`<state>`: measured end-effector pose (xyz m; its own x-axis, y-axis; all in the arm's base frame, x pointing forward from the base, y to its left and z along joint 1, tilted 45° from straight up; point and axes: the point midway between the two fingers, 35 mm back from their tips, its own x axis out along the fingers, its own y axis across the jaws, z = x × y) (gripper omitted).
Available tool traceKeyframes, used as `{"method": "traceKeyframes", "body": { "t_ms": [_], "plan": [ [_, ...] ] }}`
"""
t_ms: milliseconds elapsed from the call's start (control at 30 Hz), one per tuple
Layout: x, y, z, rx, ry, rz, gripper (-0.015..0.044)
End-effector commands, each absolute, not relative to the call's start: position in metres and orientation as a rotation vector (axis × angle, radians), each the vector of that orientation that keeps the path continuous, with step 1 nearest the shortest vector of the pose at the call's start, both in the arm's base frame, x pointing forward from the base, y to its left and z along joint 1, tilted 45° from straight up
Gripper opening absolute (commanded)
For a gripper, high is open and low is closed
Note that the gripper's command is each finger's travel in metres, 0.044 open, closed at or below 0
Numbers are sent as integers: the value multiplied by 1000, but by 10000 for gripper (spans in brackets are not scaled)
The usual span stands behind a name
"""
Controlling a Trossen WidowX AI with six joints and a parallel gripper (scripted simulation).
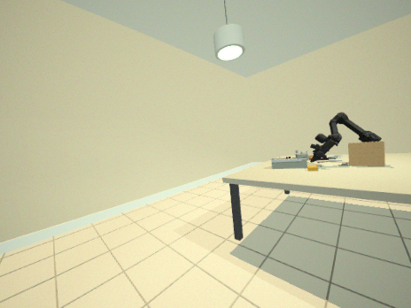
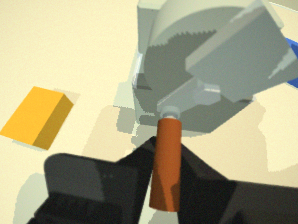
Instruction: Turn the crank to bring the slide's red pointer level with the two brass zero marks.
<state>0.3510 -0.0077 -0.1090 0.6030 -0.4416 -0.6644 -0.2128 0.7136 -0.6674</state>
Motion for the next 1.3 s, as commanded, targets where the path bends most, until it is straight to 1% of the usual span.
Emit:
{"method": "traceKeyframes", "body": {
  "t_ms": [0, 1267],
  "plan": [
    [349, 2, -111, -796, 939, -125, 0],
    [354, 31, -85, -794, 938, -125, 0]
  ]
}}
